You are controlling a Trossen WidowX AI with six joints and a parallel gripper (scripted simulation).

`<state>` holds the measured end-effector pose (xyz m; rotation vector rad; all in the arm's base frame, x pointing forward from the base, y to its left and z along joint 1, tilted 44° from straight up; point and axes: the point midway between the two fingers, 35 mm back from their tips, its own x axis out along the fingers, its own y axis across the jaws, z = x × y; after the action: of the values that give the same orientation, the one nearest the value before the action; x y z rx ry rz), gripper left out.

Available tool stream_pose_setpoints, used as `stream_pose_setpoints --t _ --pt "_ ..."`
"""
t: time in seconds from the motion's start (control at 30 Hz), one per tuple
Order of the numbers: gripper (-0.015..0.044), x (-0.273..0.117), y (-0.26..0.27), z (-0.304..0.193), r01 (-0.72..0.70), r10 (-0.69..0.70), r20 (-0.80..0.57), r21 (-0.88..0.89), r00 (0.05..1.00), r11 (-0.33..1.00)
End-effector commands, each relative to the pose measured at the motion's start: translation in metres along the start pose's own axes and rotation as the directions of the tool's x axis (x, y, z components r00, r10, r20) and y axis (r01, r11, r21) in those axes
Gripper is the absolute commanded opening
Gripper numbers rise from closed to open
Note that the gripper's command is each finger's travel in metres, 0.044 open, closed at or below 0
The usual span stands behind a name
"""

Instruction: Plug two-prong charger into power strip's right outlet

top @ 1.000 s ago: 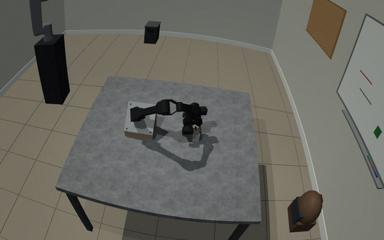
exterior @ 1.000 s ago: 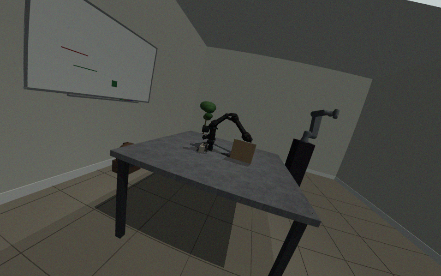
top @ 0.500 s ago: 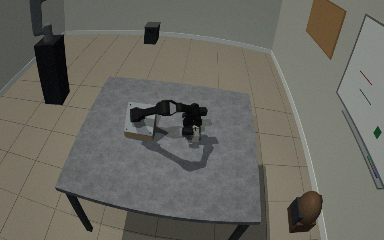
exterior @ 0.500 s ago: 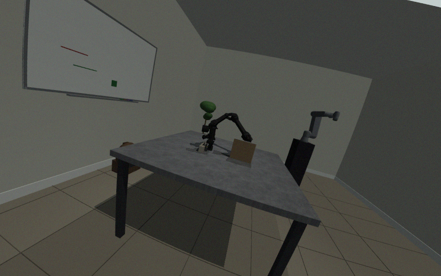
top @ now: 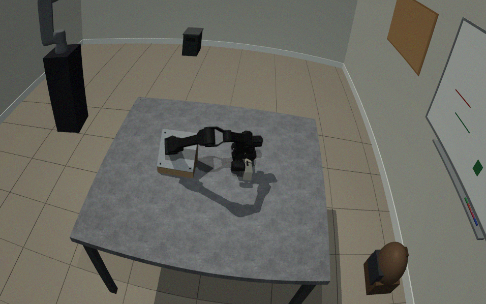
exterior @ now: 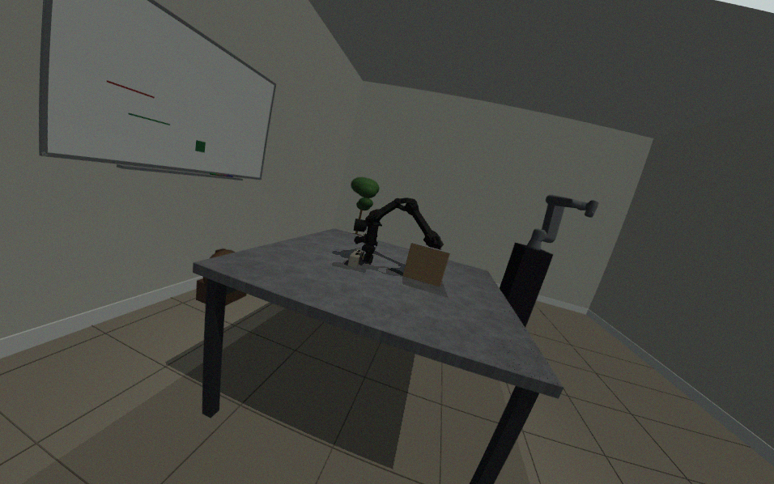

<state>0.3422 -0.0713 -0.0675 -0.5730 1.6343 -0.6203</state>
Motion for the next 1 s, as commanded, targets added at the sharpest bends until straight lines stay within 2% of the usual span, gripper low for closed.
stream_pose_setpoints --t 0.0,0.97 --pt "0.0000 -0.0010 -0.0008 0.0025 0.003 -0.003 0.004 -0.001 1.000 1.000" --pt "0.0000 -0.0016 -0.0008 0.0082 0.003 -0.003 0.004 -0.001 1.000 1.000"
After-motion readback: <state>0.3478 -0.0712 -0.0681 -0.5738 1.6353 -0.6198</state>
